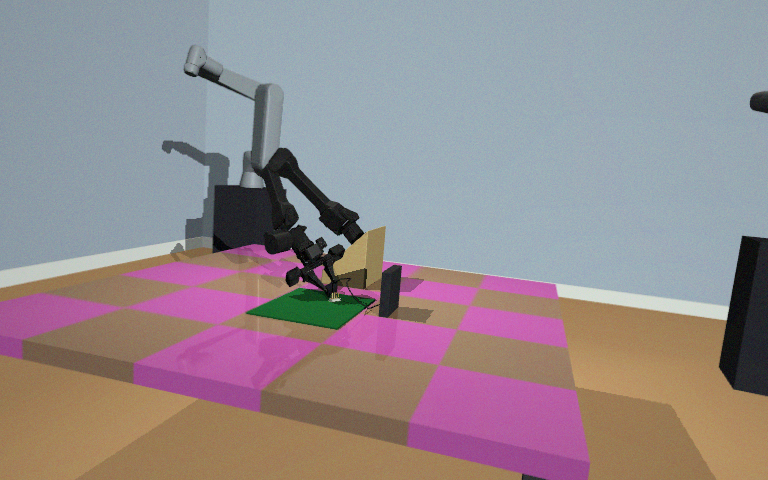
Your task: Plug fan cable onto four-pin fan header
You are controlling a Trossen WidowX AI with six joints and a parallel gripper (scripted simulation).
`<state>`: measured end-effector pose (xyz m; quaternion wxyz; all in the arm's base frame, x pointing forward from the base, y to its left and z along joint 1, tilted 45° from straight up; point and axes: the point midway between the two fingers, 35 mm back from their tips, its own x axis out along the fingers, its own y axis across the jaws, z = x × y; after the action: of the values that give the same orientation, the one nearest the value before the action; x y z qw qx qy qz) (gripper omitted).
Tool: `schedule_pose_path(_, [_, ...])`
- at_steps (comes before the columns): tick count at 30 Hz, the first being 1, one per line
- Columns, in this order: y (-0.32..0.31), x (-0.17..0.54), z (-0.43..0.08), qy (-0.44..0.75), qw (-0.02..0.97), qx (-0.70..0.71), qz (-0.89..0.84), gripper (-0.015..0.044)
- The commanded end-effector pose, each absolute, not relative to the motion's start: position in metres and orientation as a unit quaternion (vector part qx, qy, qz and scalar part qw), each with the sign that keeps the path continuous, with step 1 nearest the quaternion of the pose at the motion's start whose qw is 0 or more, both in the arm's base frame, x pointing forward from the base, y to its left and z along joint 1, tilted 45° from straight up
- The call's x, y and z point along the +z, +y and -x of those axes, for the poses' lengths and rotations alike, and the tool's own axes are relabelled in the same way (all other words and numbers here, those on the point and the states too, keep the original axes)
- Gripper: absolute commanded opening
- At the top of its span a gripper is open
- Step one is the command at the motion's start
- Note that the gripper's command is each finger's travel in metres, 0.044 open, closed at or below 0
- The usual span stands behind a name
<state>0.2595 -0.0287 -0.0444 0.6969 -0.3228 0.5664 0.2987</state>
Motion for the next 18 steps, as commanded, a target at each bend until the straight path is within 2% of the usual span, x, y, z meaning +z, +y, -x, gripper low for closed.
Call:
schedule_pose_path(1, [-0.0282, -0.0433, -0.2599, 0.543, 0.711, 0.312, 0.320, 0.0000])
schedule_pose_path(18, [-0.0315, -0.0366, -0.2621, 0.453, 0.758, 0.346, 0.318, 0.0000])
